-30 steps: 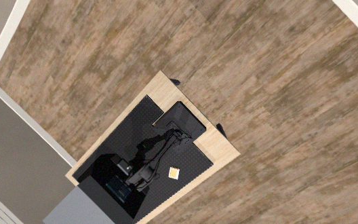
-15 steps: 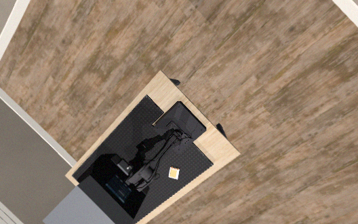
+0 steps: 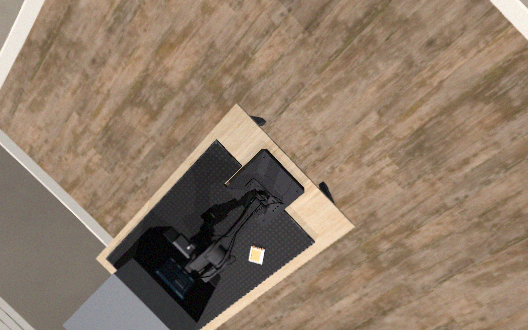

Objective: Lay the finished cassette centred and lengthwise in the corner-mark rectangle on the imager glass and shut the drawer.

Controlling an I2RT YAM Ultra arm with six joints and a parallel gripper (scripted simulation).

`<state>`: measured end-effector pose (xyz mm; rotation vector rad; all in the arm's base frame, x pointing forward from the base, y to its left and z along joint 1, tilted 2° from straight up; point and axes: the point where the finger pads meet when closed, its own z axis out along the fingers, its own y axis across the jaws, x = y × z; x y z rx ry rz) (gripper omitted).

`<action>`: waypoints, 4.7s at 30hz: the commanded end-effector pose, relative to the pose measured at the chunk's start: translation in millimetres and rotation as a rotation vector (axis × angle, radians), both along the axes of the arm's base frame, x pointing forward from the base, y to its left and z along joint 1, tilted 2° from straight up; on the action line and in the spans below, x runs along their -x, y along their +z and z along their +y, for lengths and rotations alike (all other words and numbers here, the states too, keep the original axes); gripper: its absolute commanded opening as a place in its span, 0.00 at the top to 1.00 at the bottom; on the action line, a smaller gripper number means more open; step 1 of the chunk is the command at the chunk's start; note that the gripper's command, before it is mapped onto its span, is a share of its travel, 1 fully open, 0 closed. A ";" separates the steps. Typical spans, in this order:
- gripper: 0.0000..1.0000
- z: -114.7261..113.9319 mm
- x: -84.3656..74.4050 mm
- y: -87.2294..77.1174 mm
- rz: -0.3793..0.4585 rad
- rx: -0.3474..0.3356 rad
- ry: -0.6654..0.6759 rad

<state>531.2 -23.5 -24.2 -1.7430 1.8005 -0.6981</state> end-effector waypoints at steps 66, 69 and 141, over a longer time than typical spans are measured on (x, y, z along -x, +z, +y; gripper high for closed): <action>1.00 2.2 15.2 12.1 -0.011 -0.011 -0.002; 1.00 2.3 16.2 -0.8 0.012 -0.013 -0.002; 1.00 0.7 64.9 7.6 0.184 -0.013 0.005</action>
